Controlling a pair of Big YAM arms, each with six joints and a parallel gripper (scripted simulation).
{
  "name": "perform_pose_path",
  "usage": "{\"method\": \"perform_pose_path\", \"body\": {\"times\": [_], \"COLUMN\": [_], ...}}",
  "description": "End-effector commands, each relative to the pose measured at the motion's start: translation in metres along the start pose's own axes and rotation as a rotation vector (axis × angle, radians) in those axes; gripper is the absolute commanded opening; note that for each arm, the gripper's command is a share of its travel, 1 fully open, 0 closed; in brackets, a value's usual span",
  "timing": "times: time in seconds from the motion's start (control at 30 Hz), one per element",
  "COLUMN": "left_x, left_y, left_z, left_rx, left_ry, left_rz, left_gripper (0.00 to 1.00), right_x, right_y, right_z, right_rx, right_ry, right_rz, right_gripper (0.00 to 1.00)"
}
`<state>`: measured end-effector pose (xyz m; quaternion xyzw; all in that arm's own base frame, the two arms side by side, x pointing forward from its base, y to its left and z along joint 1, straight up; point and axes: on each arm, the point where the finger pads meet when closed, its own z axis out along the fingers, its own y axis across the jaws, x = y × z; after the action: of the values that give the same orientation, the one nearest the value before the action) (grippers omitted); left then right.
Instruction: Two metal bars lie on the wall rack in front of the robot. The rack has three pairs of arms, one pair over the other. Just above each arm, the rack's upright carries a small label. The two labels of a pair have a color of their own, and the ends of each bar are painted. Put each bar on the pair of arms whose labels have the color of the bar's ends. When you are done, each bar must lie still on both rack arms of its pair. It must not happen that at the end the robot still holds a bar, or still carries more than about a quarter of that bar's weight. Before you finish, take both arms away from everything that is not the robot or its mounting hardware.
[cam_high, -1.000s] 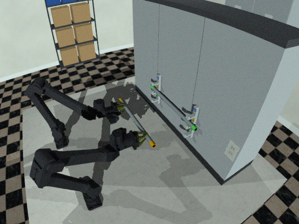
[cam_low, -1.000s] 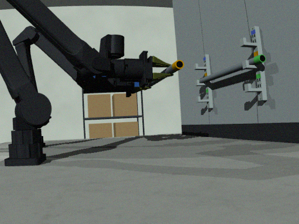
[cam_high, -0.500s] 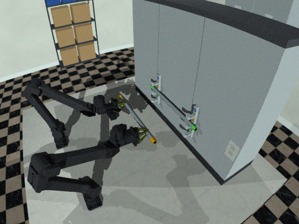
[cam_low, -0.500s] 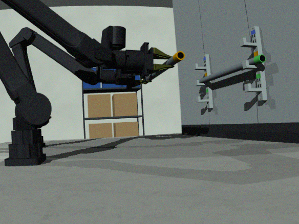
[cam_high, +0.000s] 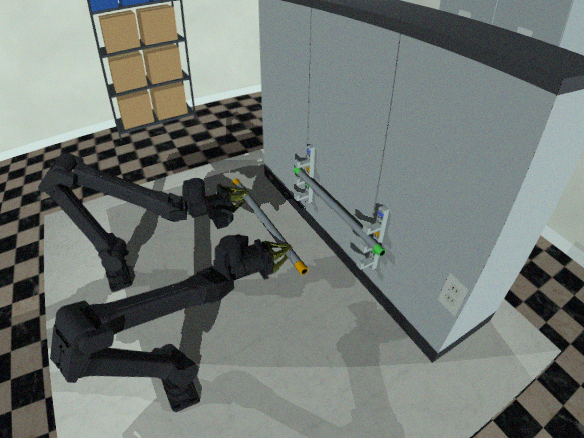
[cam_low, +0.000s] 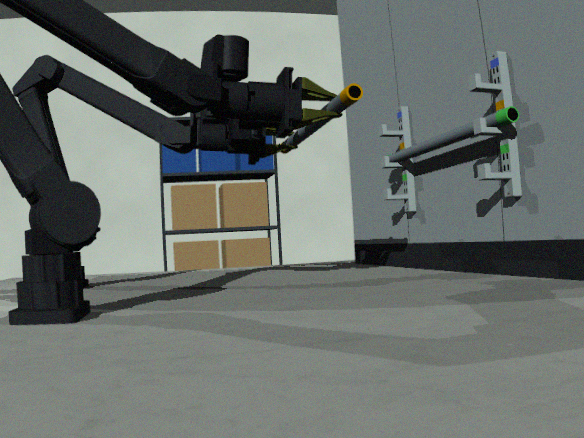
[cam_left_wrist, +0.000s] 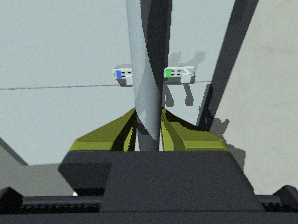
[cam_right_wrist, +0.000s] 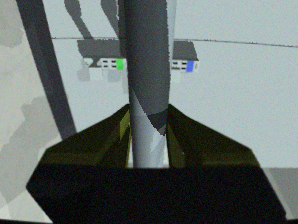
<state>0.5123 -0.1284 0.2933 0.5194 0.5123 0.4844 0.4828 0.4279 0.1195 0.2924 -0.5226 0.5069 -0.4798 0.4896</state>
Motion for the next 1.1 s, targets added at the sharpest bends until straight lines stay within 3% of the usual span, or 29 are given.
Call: {"method": "perform_pose_path", "body": {"times": [0.0, 1.07], "left_x": [0.006, 0.005], "left_y": [0.064, 0.120], "left_z": [0.006, -0.001], "left_rx": [-0.092, -0.091], "left_ry": [0.013, 0.013], "left_rz": [-0.020, -0.020], "left_gripper": [0.00, 0.00], "right_x": [0.004, 0.005], "right_y": [-0.068, -0.126], "right_z": [0.009, 0.002], "right_rx": [0.102, 0.102], "right_ry": [0.018, 0.018], "right_rz": [0.034, 0.034], "right_gripper": [0.00, 0.00]}}
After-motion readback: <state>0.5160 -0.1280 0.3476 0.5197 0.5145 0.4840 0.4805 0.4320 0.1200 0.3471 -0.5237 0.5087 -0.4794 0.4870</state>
